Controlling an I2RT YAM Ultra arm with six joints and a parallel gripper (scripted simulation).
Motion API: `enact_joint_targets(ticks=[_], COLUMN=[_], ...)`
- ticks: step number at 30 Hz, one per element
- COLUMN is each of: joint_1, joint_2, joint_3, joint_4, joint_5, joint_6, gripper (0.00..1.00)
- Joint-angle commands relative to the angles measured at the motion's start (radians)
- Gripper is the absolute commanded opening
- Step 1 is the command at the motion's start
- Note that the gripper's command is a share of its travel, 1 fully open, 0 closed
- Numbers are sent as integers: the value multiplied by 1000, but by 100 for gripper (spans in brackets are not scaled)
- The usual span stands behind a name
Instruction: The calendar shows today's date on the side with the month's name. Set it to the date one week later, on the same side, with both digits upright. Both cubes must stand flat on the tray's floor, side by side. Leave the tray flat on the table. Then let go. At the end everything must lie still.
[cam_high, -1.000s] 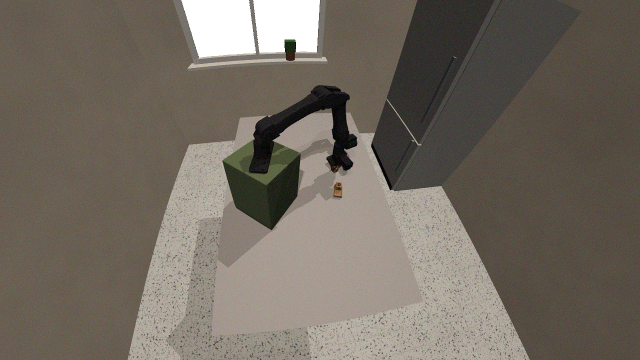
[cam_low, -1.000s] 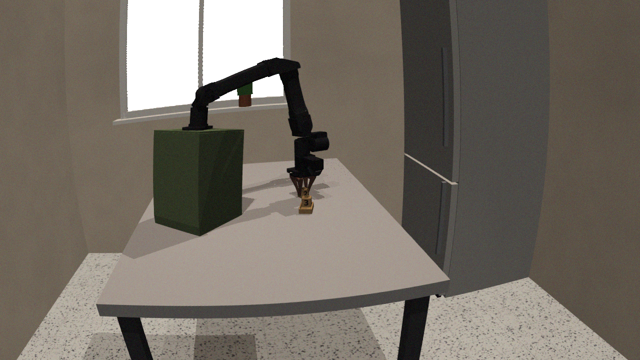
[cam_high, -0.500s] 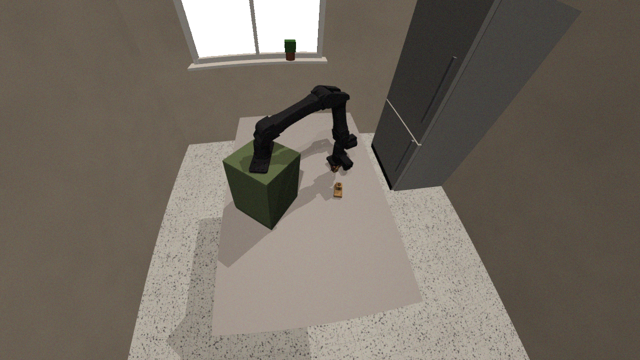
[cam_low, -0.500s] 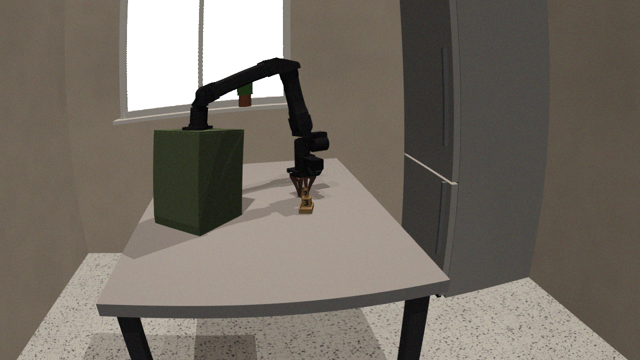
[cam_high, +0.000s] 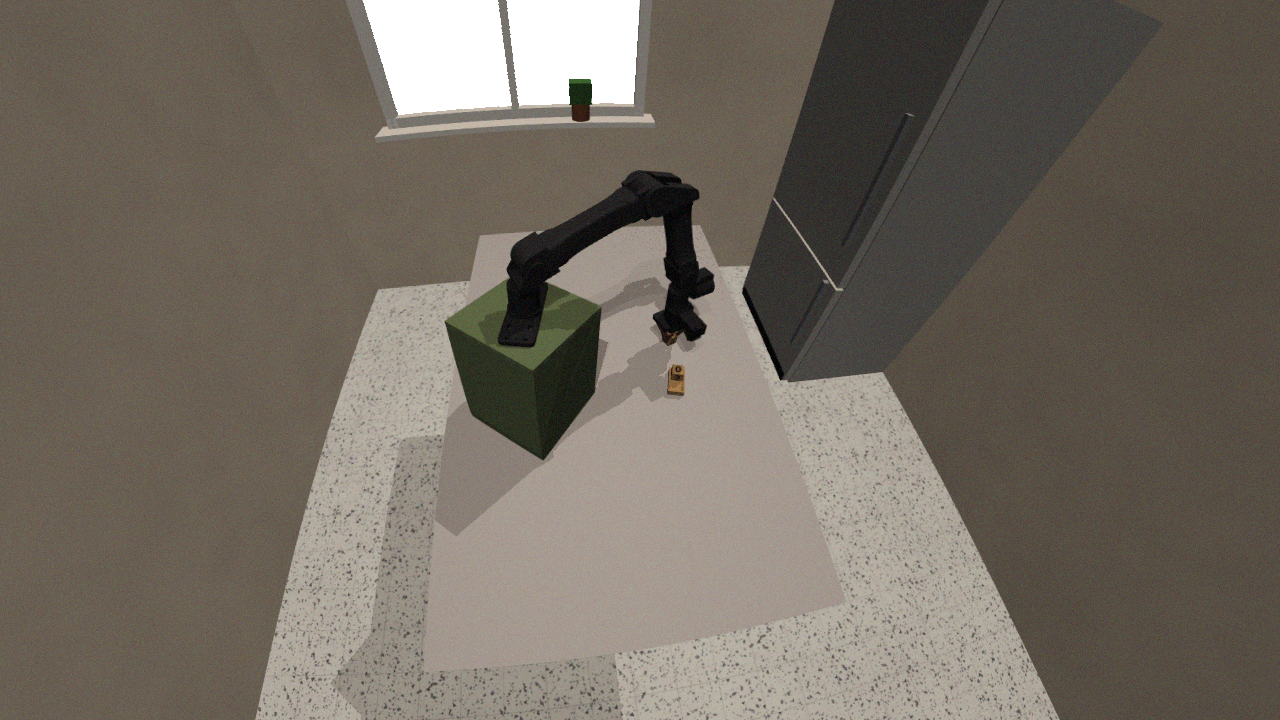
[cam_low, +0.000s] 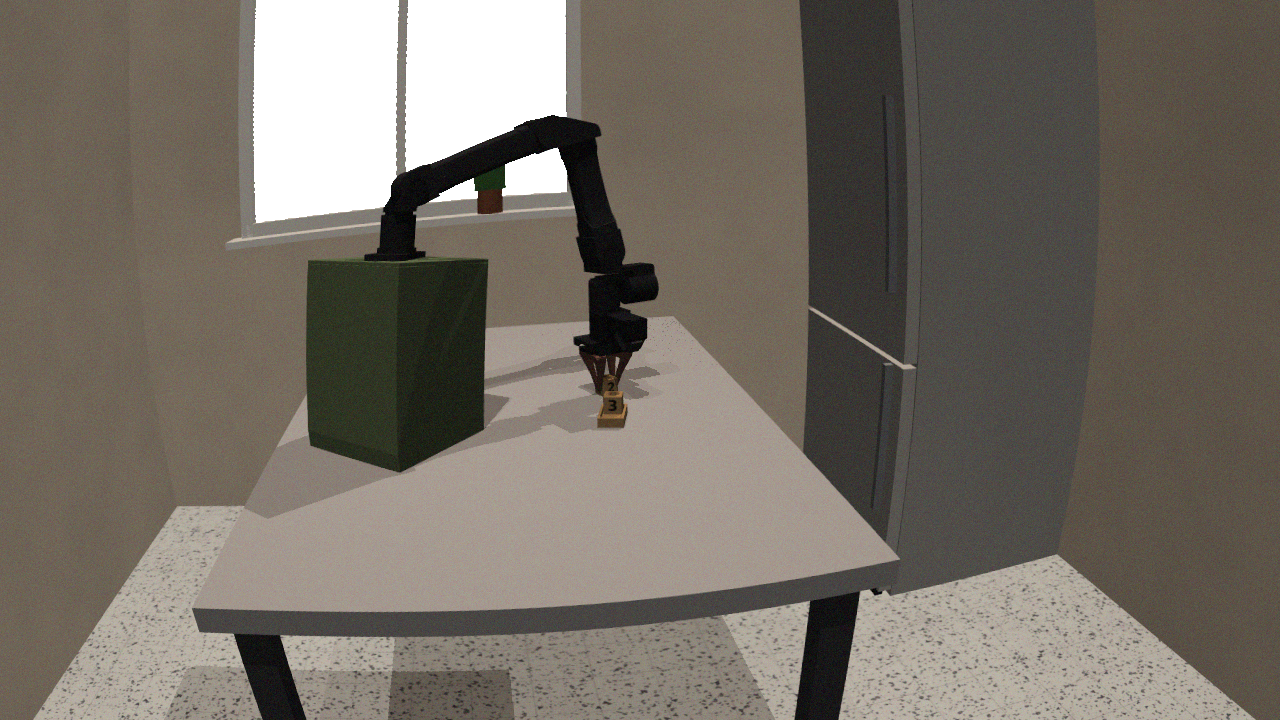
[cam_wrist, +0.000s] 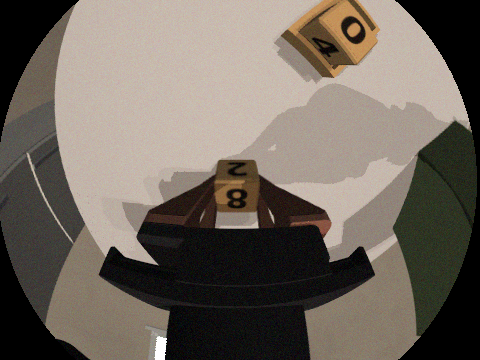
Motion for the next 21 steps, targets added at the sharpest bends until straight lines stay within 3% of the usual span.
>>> enact_joint_targets(ticks=[1,8,17,21], joint_1=[0,-3,-15,-18], joint_2=[-10,-58,-266,-323], joint_3=[3,-28,-127,-145], joint_4=[0,-18,-127,-167], joint_5=[7,7,6,5], joint_6=[0,-2,-14,-17], gripper=[27,27,27,27])
